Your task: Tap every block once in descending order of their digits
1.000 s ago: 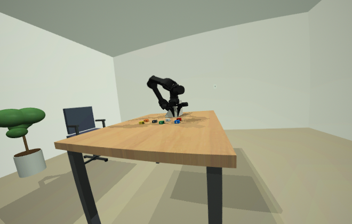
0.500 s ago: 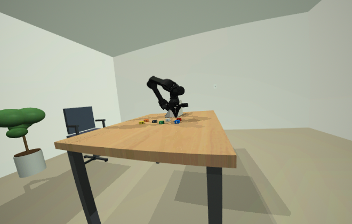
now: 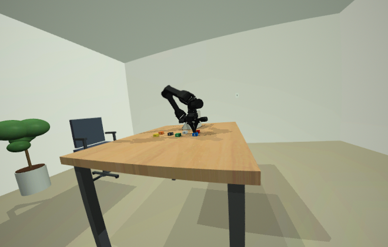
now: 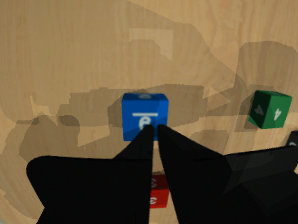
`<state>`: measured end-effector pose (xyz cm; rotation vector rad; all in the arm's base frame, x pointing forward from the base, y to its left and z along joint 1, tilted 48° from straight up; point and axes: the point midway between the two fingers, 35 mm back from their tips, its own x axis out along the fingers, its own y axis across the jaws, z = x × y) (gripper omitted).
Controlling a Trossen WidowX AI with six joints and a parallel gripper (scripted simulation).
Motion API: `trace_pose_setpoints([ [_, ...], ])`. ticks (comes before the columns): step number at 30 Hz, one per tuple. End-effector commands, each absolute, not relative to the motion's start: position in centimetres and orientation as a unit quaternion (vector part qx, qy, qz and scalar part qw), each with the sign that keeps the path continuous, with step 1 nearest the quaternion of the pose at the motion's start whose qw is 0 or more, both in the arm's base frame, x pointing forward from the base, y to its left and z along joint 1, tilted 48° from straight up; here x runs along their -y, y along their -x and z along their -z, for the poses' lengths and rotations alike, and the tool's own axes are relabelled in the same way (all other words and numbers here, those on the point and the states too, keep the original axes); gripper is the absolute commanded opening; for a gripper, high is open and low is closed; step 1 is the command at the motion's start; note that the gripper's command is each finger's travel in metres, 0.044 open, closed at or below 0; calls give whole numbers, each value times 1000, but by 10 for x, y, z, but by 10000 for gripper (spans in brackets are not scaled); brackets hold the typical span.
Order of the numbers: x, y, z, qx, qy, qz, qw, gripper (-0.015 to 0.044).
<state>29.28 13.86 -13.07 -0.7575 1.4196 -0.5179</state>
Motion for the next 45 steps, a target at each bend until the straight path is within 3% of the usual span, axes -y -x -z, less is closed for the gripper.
trace_pose_setpoints([
  [1, -136, -293, 132, -628, 338, 229, 662, 20],
  [22, -216, -281, 55, -629, 337, 227, 662, 20],
  [33, -117, -300, -78, -632, 336, 219, 663, 20],
  [45, -1, -249, -170, -629, 343, 231, 658, 20],
])
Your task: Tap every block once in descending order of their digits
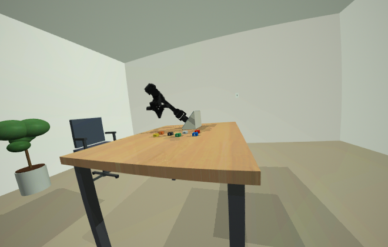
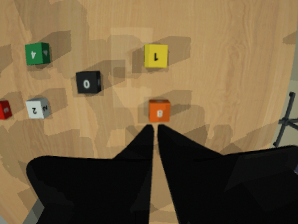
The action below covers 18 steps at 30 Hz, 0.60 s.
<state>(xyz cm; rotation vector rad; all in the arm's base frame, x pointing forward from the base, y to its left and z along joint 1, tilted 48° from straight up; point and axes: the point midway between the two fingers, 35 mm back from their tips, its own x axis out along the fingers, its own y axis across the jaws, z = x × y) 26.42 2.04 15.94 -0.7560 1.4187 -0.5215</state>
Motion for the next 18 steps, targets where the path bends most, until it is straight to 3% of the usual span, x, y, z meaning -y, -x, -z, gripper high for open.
trace_pose_setpoints([
  [1, -1, -249, -170, -629, 343, 231, 658, 20],
  [6, 5, -251, -163, -630, 340, 231, 659, 20],
  [12, 57, -258, -118, -628, 343, 232, 658, 20],
  [18, 59, -258, -116, -628, 343, 233, 658, 20],
])
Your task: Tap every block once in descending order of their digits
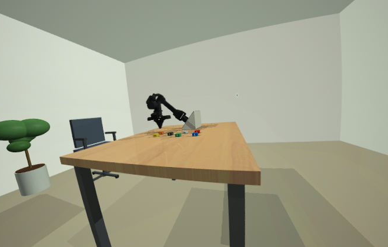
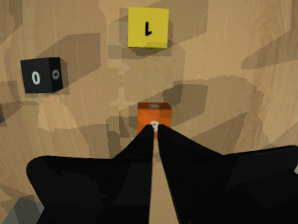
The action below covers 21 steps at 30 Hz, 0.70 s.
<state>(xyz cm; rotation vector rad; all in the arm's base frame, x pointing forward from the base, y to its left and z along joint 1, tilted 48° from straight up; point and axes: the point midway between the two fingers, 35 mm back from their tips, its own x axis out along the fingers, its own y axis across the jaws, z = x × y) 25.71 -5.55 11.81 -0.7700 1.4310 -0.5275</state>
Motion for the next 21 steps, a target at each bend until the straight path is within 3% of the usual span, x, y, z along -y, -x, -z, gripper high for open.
trace_pose_setpoints([
  [1, 60, -258, -115, -628, 343, 232, 658, 20],
  [21, 81, -261, -97, -628, 344, 233, 658, 20],
])
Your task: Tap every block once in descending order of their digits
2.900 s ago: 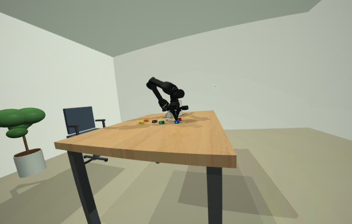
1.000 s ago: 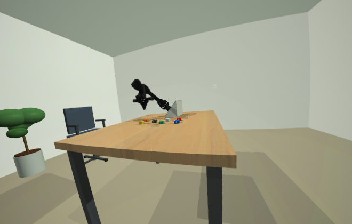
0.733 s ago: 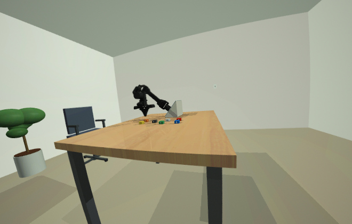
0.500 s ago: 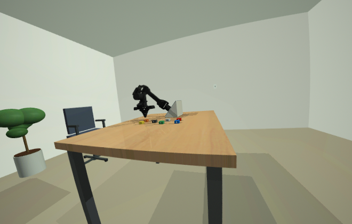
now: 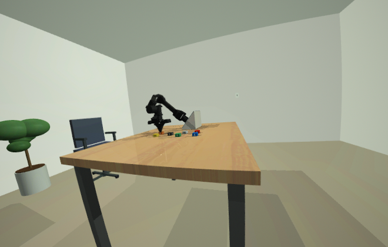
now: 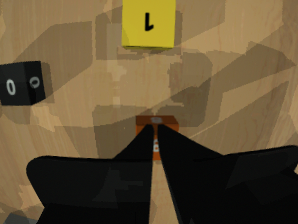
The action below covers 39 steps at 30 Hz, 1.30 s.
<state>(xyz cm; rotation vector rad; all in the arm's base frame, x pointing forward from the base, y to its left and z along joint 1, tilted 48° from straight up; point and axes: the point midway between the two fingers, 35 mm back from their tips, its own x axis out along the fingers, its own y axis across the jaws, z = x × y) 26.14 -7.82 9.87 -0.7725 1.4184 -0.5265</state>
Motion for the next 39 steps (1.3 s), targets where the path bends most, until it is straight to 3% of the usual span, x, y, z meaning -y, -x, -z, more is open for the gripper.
trace_pose_setpoints([
  [1, 81, -261, -97, -628, 344, 233, 658, 20],
  [11, 57, -258, -118, -628, 343, 232, 658, 20],
  [18, 0, -250, -168, -630, 343, 231, 658, 20],
  [24, -2, -250, -169, -629, 343, 231, 658, 20],
  [39, -124, -308, -48, -628, 338, 229, 662, 20],
])
